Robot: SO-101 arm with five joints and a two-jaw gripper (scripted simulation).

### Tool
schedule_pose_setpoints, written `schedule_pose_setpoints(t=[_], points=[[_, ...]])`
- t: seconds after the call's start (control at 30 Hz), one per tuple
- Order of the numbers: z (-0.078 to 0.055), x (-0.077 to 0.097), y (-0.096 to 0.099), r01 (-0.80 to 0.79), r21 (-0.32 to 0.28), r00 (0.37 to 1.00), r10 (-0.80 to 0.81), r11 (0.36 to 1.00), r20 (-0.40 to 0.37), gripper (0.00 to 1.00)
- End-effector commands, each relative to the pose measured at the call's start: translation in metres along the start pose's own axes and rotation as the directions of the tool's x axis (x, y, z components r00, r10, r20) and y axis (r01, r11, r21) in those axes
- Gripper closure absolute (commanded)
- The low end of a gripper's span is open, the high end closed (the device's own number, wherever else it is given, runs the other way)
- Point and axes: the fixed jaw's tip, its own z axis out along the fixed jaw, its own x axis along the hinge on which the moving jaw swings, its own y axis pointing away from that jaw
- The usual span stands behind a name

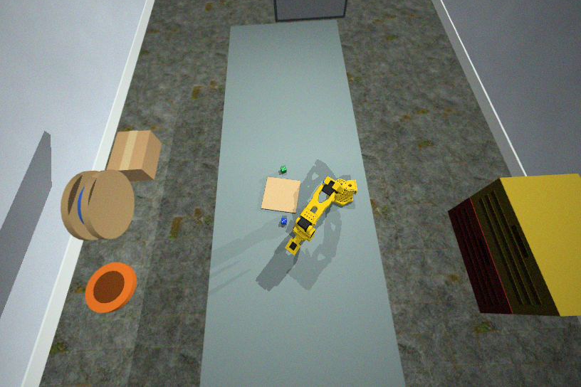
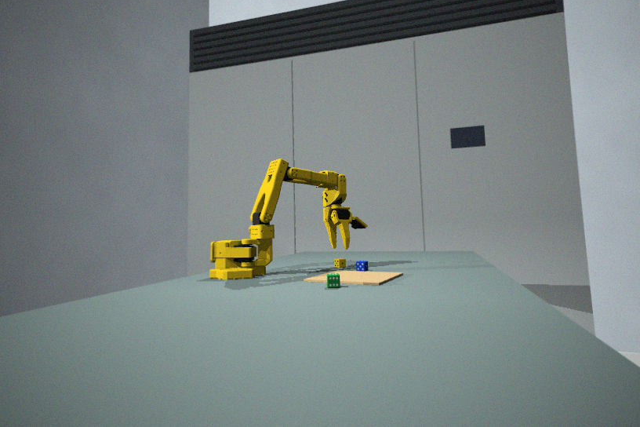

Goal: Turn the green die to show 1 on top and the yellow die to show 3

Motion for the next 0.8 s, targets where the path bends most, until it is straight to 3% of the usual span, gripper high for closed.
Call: schedule_pose_setpoints(t=[0.0,0.07,0.1,0.77], points=[[-0.0078,-0.0051,0.0028,0.002,-0.003,0.999,-0.002,1.0,0.042,0.72],[-0.0078,-0.0051,0.0028,0.002,-0.003,0.999,-0.002,1.0,0.042,0.72],[-0.015,-0.0065,0.0078,0.006,-0.005,0.998,-0.005,1.0,0.062,0.72],[-0.0148,-0.0066,0.0078,0.006,-0.005,0.998,-0.005,1.0,0.062,0.72]])
